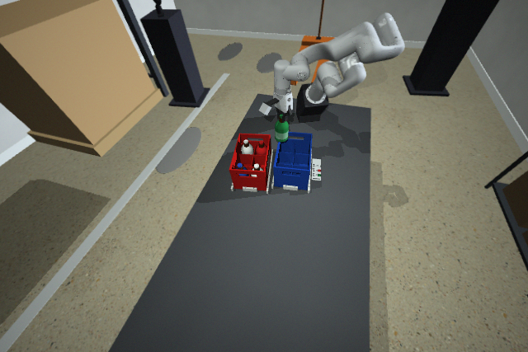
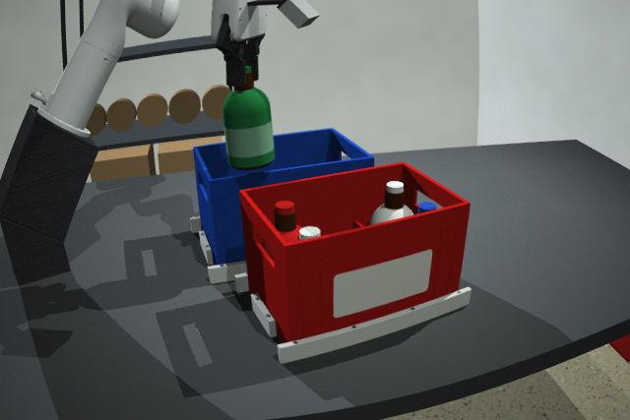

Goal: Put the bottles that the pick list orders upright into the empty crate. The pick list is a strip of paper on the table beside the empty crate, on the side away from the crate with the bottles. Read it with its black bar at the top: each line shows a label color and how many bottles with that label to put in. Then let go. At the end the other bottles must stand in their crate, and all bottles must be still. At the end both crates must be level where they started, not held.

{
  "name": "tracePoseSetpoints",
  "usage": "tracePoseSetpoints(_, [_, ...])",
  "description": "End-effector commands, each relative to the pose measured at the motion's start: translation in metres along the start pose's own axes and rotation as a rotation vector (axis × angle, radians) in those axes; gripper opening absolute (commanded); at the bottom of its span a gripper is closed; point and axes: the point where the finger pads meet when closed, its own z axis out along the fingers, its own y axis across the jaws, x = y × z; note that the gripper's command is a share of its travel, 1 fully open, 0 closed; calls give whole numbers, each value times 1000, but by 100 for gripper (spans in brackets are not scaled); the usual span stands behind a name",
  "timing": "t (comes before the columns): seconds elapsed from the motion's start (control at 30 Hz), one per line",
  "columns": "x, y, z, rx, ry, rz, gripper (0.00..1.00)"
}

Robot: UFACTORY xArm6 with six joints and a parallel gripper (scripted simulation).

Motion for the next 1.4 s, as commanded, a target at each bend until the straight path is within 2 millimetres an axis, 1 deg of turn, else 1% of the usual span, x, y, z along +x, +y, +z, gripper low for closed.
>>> tracePoseSetpoints(0.0, [-7,-3,-1,-1,3,-1,0])
tracePoseSetpoints(0.3, [-24,-8,-1,-1,3,-1,0])
tracePoseSetpoints(0.37, [-24,-8,-1,-1,3,-1,0])
tracePoseSetpoints(0.5, [-32,-11,-1,-1,3,-1,0])
tracePoseSetpoints(1.37, [-32,-10,-1,-1,3,-1,0])
